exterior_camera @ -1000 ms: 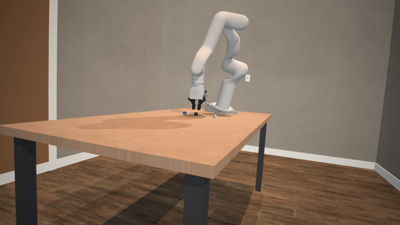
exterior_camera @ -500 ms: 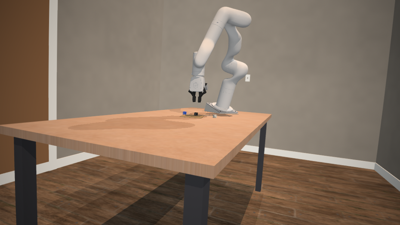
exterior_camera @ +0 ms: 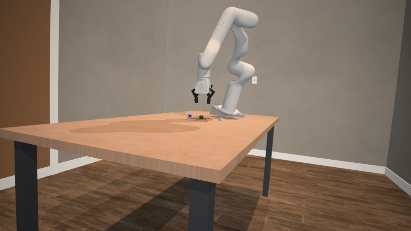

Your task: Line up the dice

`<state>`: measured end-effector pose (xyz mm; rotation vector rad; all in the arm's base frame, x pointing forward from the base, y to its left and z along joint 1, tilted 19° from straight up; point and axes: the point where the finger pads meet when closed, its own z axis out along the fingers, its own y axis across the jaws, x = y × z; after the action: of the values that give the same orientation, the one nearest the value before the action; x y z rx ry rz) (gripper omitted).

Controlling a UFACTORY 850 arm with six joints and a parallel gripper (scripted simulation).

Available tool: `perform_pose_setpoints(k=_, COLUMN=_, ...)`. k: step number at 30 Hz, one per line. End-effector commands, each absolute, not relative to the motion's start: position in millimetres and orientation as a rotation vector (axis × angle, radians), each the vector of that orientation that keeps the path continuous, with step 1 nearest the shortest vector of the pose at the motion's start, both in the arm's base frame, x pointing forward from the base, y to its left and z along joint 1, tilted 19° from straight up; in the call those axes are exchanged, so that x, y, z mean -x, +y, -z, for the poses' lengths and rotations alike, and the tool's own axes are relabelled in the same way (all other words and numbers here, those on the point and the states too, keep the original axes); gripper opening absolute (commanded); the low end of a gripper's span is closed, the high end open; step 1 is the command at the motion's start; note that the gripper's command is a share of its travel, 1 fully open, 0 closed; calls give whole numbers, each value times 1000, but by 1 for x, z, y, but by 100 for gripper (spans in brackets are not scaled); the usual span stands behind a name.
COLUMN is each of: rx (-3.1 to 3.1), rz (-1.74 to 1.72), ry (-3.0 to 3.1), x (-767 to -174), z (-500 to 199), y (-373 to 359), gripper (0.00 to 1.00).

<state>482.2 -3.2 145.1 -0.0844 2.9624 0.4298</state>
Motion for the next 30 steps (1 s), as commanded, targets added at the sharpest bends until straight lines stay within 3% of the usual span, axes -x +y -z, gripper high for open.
perform_pose_setpoints(k=1, rx=84, rz=-429, ry=2961, x=-483, z=-146, y=-3, gripper=100)
perform_pose_setpoints(k=9, rx=95, rz=-428, ry=2960, x=-483, z=-144, y=-8, gripper=100)
perform_pose_setpoints(k=19, rx=328, rz=-406, ry=2924, x=-468, z=-95, y=-100, gripper=100)
perform_pose_setpoints(k=20, rx=328, rz=-406, ry=2924, x=-468, z=-95, y=-100, gripper=36)
perform_pose_setpoints(k=30, rx=328, rz=-406, ry=2924, x=-468, z=-95, y=-100, gripper=36)
